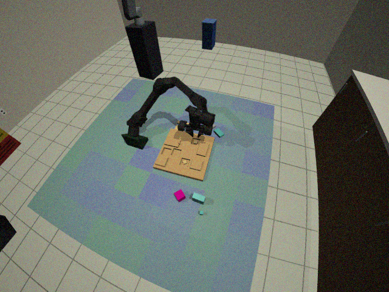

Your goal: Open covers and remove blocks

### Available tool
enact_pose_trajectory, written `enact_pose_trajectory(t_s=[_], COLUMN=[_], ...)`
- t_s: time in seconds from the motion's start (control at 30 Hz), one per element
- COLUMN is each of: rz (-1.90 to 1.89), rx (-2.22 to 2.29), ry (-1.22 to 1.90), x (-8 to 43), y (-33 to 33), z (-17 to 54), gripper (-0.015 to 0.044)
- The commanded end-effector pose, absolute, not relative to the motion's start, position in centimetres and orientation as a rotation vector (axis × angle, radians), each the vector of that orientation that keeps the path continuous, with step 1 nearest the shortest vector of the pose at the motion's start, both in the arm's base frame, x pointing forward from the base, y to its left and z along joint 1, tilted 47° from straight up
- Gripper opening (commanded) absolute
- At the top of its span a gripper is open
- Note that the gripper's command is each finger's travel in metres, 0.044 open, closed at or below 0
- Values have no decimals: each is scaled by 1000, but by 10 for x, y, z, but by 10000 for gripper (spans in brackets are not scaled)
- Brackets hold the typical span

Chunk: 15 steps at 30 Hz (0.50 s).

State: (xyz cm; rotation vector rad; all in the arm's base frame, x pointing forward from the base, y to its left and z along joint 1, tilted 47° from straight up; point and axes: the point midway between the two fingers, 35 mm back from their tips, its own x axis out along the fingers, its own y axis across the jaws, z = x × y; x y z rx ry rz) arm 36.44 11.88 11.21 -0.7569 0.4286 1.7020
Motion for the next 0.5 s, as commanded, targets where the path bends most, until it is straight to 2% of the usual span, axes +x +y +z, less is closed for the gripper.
enact_pose_trajectory(t_s=[0.0, 0.47], rz=[1706, 1707], rx=[-752, -751], ry=[433, 432], x=[362, 359], y=[127, 138], z=[105, 95], gripper=[144, 144])
